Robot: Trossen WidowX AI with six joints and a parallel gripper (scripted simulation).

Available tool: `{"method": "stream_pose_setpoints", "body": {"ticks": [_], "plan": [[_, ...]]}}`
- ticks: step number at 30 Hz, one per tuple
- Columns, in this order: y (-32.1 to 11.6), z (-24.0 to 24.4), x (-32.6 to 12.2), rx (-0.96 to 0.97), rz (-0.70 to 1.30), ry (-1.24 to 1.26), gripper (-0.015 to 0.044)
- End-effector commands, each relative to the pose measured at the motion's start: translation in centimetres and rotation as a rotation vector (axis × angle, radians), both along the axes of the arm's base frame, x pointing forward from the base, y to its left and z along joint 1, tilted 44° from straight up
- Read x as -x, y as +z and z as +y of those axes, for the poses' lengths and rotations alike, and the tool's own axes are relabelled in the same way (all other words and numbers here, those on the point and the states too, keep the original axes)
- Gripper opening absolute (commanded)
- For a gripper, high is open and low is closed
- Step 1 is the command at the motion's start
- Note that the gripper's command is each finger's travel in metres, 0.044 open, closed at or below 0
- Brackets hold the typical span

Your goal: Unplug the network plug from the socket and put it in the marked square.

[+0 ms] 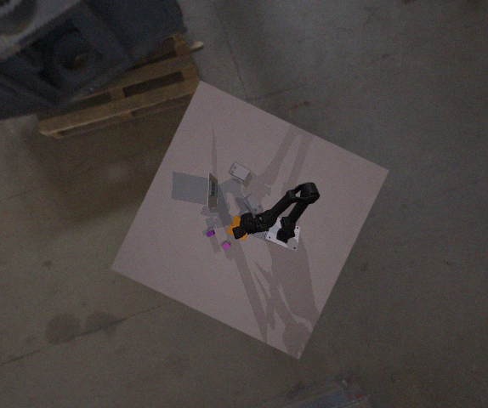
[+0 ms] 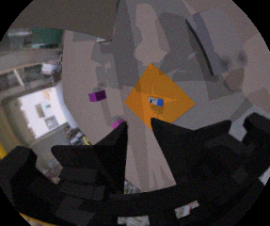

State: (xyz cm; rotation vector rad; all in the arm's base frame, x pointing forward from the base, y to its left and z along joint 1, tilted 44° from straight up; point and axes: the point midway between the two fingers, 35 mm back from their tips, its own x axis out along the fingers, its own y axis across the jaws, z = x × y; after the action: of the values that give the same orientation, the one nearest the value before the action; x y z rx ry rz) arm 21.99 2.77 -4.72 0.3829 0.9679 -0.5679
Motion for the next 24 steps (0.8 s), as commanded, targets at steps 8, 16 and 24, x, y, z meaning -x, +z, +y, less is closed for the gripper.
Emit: {"method": "stream_pose_setpoints", "body": {"ticks": [8, 16, 24], "plan": [[1.1, 0.9, -0.1, -0.002, -0.011, 0.0, 0.0156], [1.9, 1.4, 0.2, -0.001, -0.012, 0.0, 0.0156], [2.7, 1.9, 0.4, 0.0, -0.014, 0.001, 0.0156]]}}
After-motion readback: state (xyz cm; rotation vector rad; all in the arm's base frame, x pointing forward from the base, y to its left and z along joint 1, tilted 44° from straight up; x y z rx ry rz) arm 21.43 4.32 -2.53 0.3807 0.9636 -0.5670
